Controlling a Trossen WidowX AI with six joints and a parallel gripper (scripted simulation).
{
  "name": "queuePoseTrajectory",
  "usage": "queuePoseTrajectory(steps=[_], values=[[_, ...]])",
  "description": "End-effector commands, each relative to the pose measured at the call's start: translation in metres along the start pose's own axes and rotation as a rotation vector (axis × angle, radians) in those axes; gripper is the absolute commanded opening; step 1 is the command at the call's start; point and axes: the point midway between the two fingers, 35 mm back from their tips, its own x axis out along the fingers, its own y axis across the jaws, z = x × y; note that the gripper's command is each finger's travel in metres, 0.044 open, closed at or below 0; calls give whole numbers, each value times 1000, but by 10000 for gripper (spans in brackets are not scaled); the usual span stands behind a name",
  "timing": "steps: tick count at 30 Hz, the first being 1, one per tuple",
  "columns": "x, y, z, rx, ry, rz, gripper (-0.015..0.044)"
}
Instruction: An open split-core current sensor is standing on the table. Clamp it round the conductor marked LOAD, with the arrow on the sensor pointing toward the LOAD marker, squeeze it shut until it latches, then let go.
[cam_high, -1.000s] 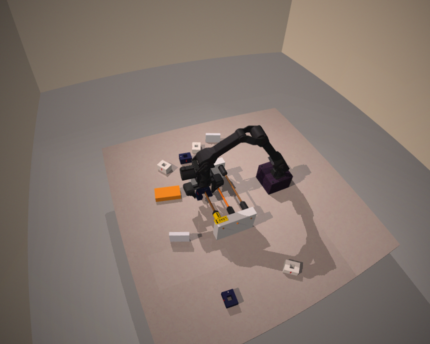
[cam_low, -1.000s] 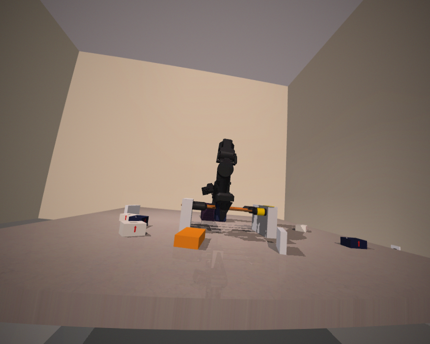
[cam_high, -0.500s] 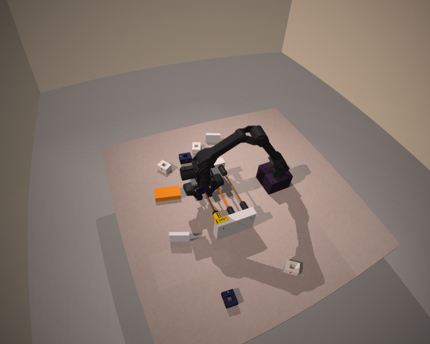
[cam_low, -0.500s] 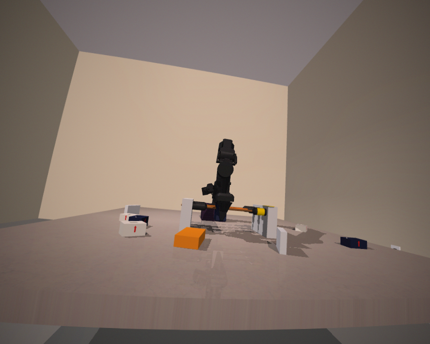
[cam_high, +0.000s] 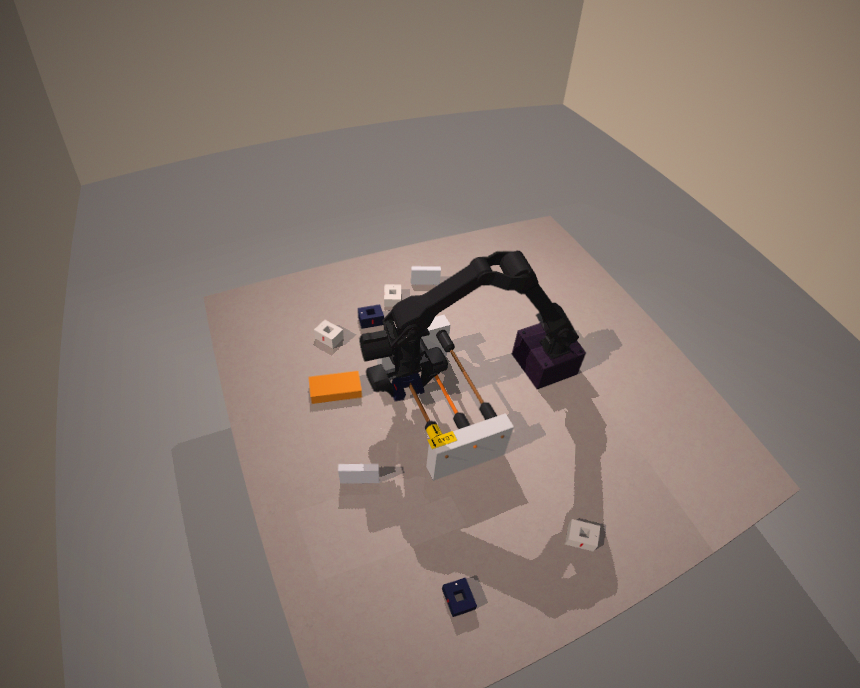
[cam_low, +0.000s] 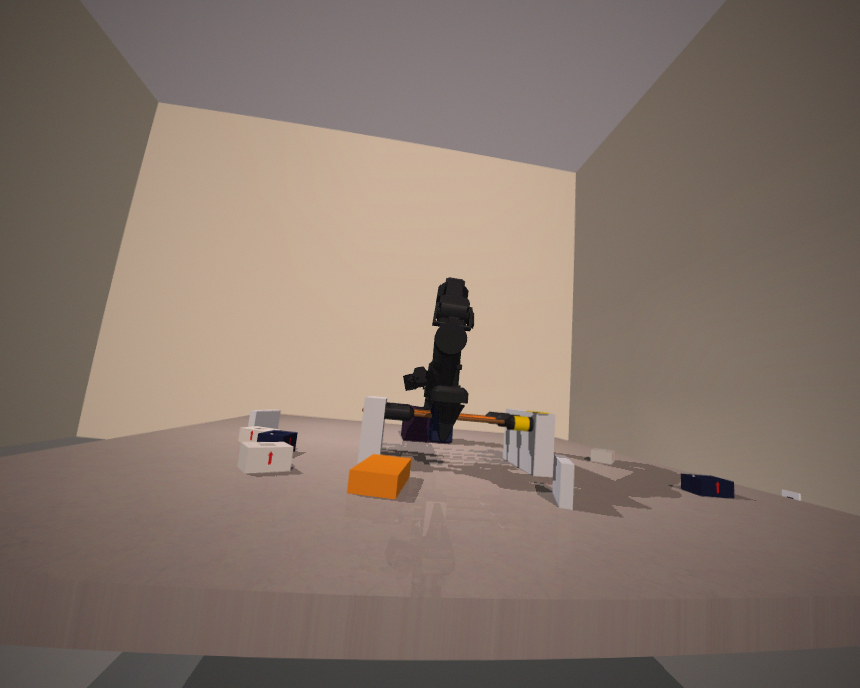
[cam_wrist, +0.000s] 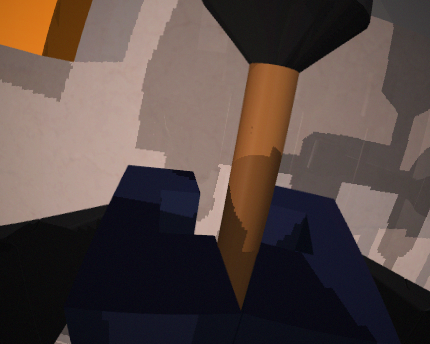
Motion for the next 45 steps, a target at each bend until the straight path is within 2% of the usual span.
queuePoseTrajectory(steps=[1,3,45], values=[[-1,0,0,0,0,2,50],[-1,0,0,0,0,2,0],[-1,0,0,0,0,2,0]])
